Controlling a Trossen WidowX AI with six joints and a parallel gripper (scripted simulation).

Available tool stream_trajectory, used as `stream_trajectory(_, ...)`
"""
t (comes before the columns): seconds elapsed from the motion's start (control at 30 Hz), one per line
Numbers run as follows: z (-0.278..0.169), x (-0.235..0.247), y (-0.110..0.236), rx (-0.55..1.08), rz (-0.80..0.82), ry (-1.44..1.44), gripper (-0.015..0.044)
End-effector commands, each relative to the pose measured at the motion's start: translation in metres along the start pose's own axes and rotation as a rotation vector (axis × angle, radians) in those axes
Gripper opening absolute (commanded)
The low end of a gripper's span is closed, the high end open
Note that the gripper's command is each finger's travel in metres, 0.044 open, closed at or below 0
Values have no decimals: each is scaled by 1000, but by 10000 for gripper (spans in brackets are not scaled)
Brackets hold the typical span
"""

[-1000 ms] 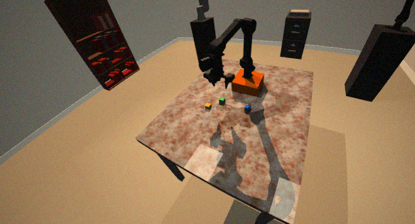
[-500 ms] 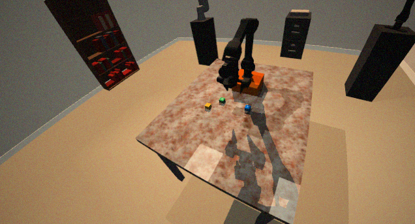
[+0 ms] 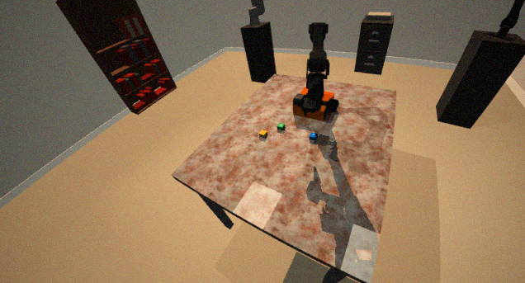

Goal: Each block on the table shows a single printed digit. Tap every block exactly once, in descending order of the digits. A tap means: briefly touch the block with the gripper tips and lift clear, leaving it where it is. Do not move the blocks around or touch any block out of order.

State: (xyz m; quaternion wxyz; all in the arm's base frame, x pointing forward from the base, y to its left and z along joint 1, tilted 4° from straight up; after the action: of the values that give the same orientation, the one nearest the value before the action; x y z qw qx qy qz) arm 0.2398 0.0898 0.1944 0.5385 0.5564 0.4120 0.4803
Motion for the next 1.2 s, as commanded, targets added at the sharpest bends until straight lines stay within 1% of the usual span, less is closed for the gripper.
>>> stream_trajectory(0.0,-1,0,0,0,-4,-2,400)
stream_trajectory(0.33,0,0,0,-1,-5,-2,400)
stream_trajectory(0.43,14,-10,0,-10,-15,10,400)
stream_trajectory(0.63,72,-65,4,-17,-36,21,400)
stream_trajectory(0.83,122,-153,7,-12,-34,8,400)
stream_trajectory(0.97,136,-209,7,-13,-30,1,400)
stream_trajectory(1.03,138,-222,6,-13,-30,0,400)
stream_trajectory(1.17,138,-223,6,-13,-29,-1,400)
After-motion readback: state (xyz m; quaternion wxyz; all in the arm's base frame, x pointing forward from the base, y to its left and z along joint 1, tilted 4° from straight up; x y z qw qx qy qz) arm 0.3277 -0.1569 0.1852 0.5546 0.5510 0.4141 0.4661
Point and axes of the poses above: the point midway between the two fingers, 35 mm back from their tips, its own y axis back along the fingers, its own x axis across the jaws, z = x × y, the point moved 9 cm from there along y, back along the fingers, and after that the axes turned 14 degrees about -y, right-handed, at the moved point
